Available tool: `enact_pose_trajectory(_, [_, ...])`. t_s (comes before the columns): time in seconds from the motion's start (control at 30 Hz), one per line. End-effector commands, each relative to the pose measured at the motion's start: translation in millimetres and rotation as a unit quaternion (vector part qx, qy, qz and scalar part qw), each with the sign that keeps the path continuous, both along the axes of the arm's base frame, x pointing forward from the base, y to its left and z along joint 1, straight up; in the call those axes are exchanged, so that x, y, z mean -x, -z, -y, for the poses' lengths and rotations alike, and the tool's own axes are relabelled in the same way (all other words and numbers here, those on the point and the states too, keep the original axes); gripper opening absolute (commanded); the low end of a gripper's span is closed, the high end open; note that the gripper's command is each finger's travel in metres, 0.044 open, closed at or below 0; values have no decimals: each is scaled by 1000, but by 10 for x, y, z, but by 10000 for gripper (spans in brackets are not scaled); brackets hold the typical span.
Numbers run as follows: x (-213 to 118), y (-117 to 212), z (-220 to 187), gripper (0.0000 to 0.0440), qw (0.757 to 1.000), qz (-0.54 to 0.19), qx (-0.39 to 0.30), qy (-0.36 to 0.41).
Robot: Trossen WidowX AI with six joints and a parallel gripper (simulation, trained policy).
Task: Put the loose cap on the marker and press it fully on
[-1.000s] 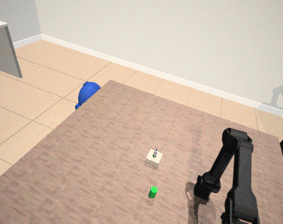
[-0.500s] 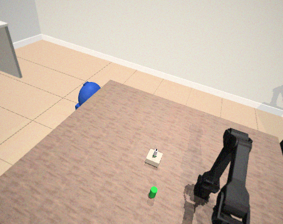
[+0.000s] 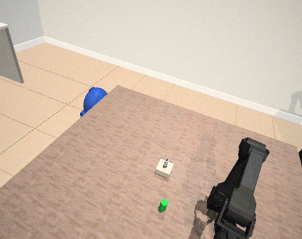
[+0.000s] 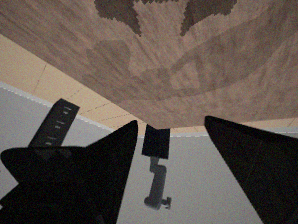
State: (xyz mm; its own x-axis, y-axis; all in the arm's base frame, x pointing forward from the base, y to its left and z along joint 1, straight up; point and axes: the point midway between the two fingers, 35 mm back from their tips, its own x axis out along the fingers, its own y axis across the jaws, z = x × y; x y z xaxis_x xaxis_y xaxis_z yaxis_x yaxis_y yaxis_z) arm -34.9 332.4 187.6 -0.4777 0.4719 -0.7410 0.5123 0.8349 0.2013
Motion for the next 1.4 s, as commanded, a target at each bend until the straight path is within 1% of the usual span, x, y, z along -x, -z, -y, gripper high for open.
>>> enact_pose_trajectory(0.0, [-119, -7, 1, 321, 1000, 9, 5, 10])
enact_pose_trajectory(0.8, [-883, 28, 177, 320, 994, 41, 58, 82])
enact_pose_trajectory(1.37, [-1421, 77, 438, 317, 984, 63, 102, 135])
